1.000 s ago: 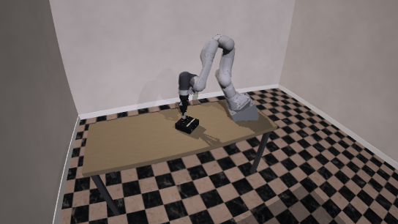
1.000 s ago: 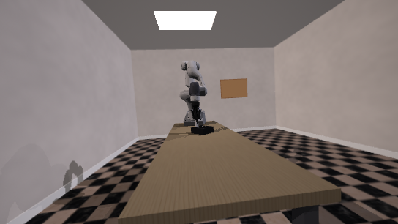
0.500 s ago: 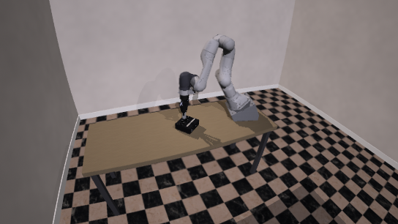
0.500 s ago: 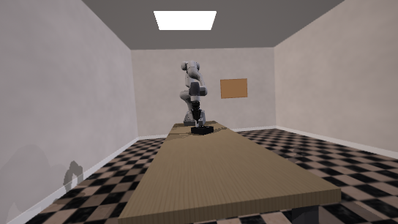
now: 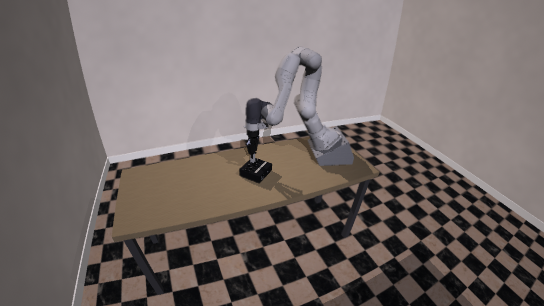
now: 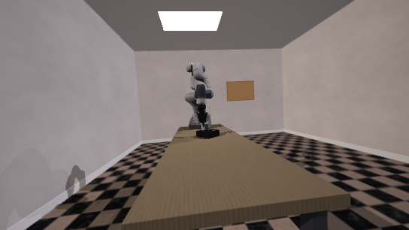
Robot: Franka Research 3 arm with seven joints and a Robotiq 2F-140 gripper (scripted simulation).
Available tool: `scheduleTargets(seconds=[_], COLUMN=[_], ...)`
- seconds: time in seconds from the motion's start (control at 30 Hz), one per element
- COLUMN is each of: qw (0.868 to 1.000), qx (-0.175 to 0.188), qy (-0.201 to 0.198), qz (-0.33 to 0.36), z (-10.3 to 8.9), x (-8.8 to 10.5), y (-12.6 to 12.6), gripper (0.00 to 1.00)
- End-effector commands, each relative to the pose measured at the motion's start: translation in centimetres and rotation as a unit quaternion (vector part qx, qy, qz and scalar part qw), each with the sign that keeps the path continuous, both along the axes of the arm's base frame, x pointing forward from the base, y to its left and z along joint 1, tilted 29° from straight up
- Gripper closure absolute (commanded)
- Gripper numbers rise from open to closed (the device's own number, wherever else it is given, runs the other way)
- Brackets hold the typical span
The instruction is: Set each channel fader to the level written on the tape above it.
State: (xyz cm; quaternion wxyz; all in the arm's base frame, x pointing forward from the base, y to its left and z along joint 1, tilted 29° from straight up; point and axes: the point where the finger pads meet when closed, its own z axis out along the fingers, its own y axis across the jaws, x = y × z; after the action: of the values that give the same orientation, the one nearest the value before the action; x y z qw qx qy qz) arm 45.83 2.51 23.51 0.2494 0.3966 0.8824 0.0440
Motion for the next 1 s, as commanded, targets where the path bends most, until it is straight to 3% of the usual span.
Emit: scheduleTargets(seconds=[0.0,0.97], qw=[1.000,1.000], qx=[0.002,0.002], qy=[0.000,0.000], qz=[-0.003,-0.003], z=[-0.19,-0.73], x=[-0.22,-0.97], y=[0.38,1.35], gripper=[1.00,1.00])
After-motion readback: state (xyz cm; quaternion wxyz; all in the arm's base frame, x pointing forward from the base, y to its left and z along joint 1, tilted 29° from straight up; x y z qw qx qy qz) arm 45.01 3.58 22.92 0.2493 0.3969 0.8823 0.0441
